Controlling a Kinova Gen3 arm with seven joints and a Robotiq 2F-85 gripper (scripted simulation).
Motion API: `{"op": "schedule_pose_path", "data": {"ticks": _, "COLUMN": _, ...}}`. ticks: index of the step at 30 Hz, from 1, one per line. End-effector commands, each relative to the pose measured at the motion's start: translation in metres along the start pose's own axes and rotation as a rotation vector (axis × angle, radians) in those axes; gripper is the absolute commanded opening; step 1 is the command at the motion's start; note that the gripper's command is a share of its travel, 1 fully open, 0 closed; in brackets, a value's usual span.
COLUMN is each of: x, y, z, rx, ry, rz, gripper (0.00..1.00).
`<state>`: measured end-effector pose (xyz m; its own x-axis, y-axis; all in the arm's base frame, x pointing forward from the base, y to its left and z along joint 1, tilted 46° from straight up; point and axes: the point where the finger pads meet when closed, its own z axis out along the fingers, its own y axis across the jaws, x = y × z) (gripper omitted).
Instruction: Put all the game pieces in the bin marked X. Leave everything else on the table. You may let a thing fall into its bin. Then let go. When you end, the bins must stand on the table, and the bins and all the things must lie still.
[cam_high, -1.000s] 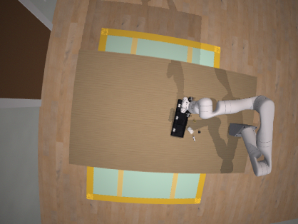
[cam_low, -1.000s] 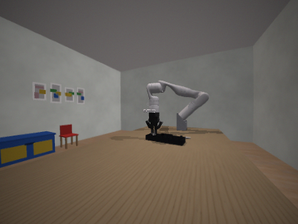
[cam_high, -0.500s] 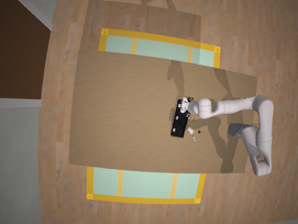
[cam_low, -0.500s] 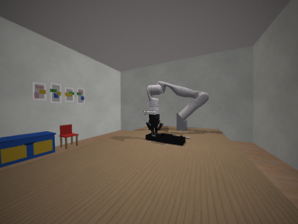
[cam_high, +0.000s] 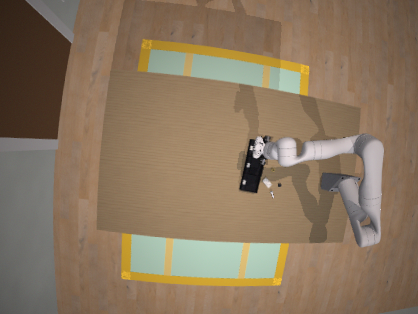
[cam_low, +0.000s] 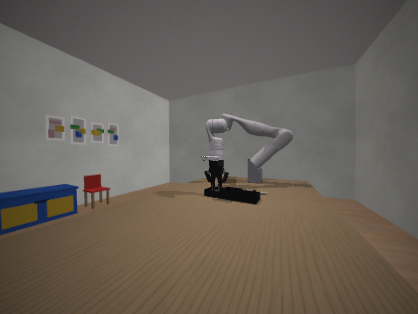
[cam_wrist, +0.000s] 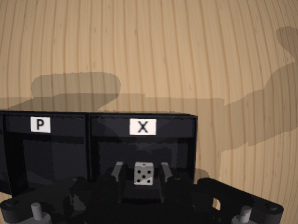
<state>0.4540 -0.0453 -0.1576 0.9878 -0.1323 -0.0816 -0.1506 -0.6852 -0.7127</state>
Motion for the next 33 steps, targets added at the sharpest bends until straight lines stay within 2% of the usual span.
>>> {"op": "schedule_pose_path", "data": {"ticks": 1, "x": 0.001, "y": 0.000, "z": -0.001, "rx": -0.001, "ry": 0.002, "rz": 0.000, "gripper": 0.31}}
{"op": "schedule_pose_path", "data": {"ticks": 7, "x": 0.001, "y": 0.000, "z": -0.001, "rx": -0.001, "ry": 0.002, "rz": 0.000, "gripper": 0.31}}
{"op": "schedule_pose_path", "data": {"ticks": 30, "x": 0.001, "y": 0.000, "z": -0.029, "rx": -0.001, "ry": 0.002, "rz": 0.000, "gripper": 0.31}}
{"op": "schedule_pose_path", "data": {"ticks": 33, "x": 0.001, "y": 0.000, "z": -0.044, "rx": -0.001, "ry": 0.002, "rz": 0.000, "gripper": 0.31}}
